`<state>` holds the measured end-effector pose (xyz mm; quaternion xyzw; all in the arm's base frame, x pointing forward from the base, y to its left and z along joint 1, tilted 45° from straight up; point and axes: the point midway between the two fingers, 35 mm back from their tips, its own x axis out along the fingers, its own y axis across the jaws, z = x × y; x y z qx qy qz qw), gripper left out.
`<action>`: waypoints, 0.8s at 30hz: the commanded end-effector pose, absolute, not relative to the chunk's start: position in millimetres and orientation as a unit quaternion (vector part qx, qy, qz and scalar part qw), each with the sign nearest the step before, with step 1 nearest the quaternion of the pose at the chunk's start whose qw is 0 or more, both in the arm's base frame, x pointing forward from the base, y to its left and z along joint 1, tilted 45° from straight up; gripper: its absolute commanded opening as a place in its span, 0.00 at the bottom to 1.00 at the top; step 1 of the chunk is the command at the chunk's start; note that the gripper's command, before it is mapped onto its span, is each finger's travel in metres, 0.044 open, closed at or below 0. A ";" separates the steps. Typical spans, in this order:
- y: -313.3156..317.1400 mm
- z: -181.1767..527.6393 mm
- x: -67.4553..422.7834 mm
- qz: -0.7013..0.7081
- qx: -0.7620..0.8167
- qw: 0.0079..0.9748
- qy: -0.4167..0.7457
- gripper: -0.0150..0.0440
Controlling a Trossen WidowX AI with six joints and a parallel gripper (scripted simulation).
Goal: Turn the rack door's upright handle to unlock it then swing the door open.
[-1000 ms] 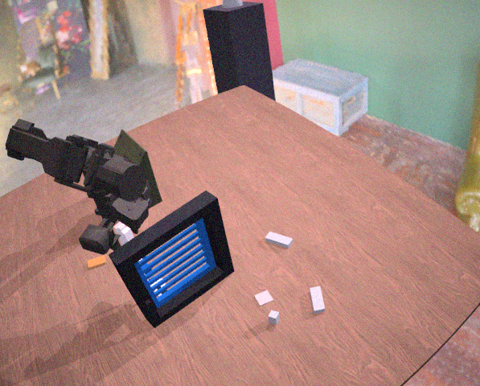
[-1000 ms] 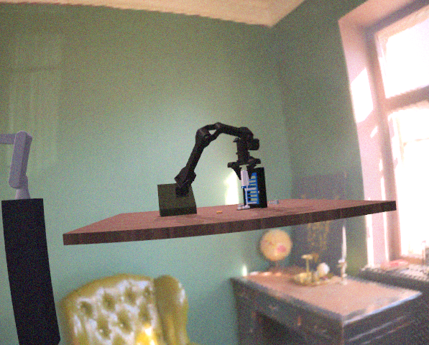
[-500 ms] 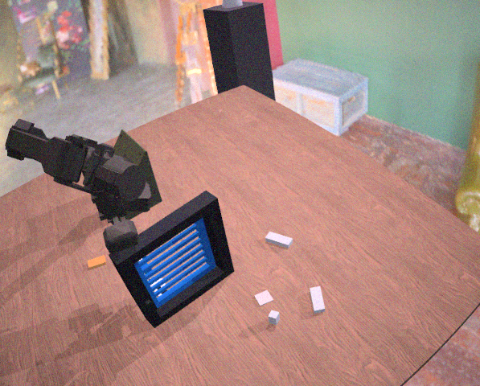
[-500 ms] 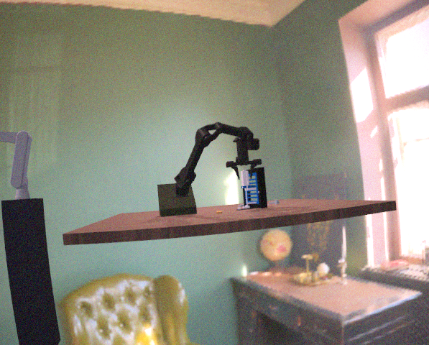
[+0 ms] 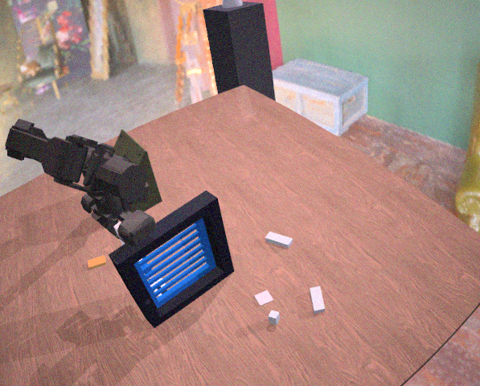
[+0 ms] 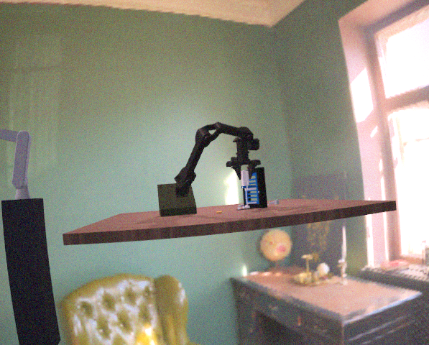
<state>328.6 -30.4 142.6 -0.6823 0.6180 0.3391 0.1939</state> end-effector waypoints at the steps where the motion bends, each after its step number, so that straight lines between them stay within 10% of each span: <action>1: -30.2 141.9 329.0 0.346 -0.684 0.188 0.614 0.73; 24: -30.2 141.9 329.0 0.346 -0.684 0.188 0.614 0.47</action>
